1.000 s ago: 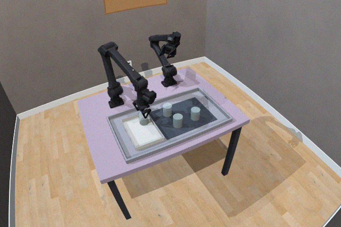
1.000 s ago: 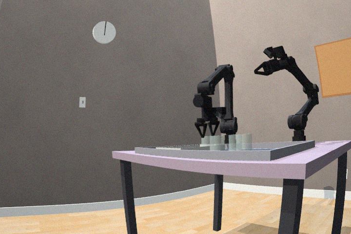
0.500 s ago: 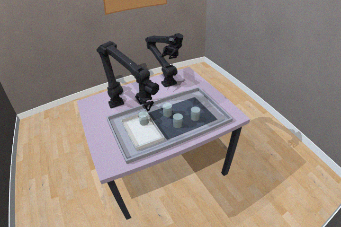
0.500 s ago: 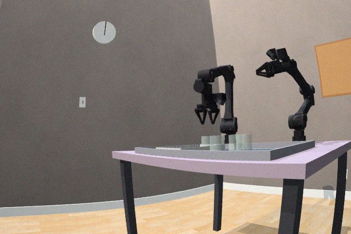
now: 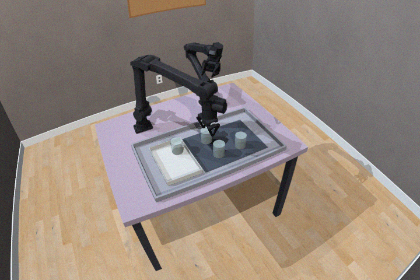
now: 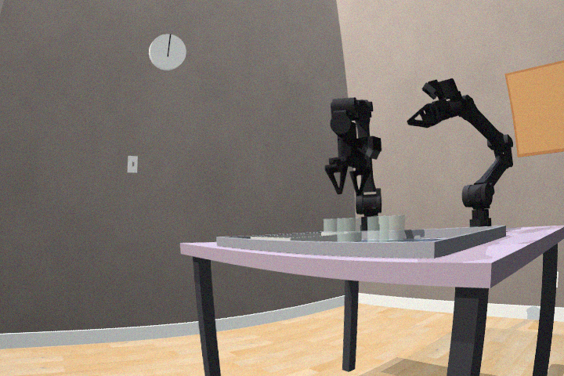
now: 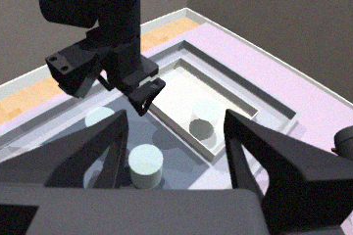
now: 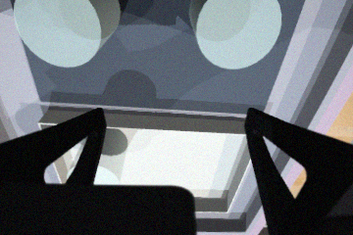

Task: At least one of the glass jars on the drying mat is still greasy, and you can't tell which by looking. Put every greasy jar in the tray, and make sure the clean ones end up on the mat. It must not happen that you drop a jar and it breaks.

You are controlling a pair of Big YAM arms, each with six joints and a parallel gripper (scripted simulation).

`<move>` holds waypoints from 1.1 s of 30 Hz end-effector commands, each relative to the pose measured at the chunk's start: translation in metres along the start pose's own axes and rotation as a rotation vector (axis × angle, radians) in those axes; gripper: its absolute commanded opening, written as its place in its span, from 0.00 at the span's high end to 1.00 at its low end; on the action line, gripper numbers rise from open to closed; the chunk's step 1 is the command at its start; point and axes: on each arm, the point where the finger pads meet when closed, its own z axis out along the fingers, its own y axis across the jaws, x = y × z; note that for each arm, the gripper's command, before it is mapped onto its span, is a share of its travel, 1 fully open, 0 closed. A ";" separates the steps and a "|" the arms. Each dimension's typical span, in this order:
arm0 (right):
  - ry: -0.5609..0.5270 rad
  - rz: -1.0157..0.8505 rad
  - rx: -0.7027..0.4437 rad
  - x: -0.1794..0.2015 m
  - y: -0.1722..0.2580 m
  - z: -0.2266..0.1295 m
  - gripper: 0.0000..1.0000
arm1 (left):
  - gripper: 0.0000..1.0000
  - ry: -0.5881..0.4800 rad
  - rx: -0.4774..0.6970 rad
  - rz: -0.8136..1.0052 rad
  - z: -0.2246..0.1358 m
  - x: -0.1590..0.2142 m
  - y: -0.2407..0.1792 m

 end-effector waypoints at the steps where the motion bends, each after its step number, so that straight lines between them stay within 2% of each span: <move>1: -0.011 0.080 0.007 -0.074 -0.044 -0.002 0.07 | 0.40 0.046 -0.047 -0.083 0.013 0.010 0.003; 3: -0.016 0.084 0.009 -0.095 -0.049 0.003 0.07 | 0.40 0.047 -0.082 -0.090 0.013 0.005 0.005; 5: -0.016 0.084 0.009 -0.095 -0.049 0.003 0.07 | 0.40 0.047 -0.082 -0.090 0.013 0.005 0.005; 6: -0.016 0.095 0.008 -0.114 -0.054 0.008 0.07 | 0.40 0.047 -0.100 -0.094 0.013 0.002 0.007; 14: -0.026 0.103 0.006 -0.185 -0.062 0.031 0.07 | 0.40 0.109 -0.243 -0.158 0.022 0.025 0.021; 20: -0.021 0.090 0.000 -0.190 -0.065 0.040 0.07 | 0.40 0.114 -0.346 -0.183 0.021 0.023 0.028; 22: -0.021 0.090 0.000 -0.190 -0.065 0.040 0.07 | 0.40 0.114 -0.346 -0.183 0.021 0.023 0.028; 31: -0.020 0.094 0.001 -0.188 -0.067 0.040 0.07 | 0.40 0.141 -0.511 -0.222 0.022 0.040 0.040; 33: -0.020 0.094 0.001 -0.188 -0.067 0.040 0.07 | 0.40 0.116 -0.544 -0.226 0.018 0.027 0.041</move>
